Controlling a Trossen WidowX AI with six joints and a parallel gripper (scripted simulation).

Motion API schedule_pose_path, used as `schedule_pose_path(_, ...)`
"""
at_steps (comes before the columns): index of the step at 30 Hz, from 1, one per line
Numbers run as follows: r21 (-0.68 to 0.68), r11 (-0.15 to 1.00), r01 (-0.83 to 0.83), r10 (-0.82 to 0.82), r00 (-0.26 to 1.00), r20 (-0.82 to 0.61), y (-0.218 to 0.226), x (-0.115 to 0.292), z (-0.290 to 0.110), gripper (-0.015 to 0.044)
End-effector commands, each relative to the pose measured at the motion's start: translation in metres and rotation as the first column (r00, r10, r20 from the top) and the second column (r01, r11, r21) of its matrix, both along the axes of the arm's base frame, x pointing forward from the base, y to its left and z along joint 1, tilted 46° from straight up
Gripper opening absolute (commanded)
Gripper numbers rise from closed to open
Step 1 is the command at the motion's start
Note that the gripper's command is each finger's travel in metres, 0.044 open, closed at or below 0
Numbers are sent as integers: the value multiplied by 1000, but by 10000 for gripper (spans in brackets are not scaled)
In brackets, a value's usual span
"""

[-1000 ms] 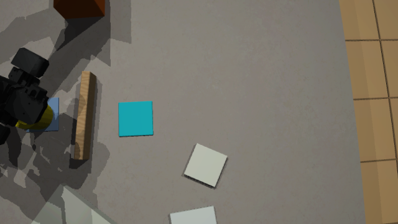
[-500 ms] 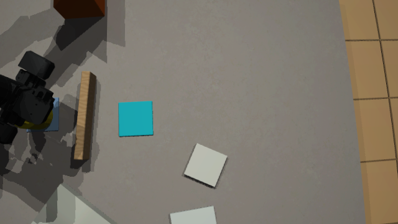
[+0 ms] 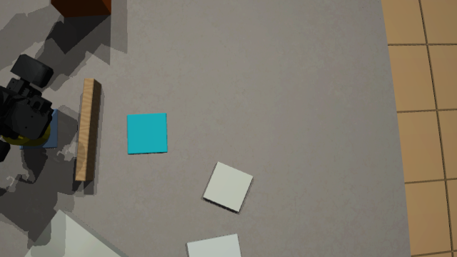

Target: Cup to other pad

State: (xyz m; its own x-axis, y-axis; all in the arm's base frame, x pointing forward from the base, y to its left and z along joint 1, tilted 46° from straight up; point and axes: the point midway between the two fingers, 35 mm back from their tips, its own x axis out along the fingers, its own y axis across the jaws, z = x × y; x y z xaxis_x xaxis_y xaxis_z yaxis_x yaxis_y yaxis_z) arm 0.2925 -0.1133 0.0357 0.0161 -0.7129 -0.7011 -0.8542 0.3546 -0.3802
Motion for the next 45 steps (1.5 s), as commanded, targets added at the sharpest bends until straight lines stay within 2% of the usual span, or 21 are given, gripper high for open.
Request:
schedule_pose_path(1, 0, 1000, 0, 0, 1000, 0, 0, 0, 0, 93)
schedule_pose_path(14, 0, 1000, 0, 0, 1000, 0, 0, 0, 0, 0)
schedule_pose_path(36, -2, 1000, 0, 0, 1000, -5, 49, 3, 44, 0)
schedule_pose_path(45, -6, 1000, -7, 7, 1000, -4, 48, 4, 44, 0)
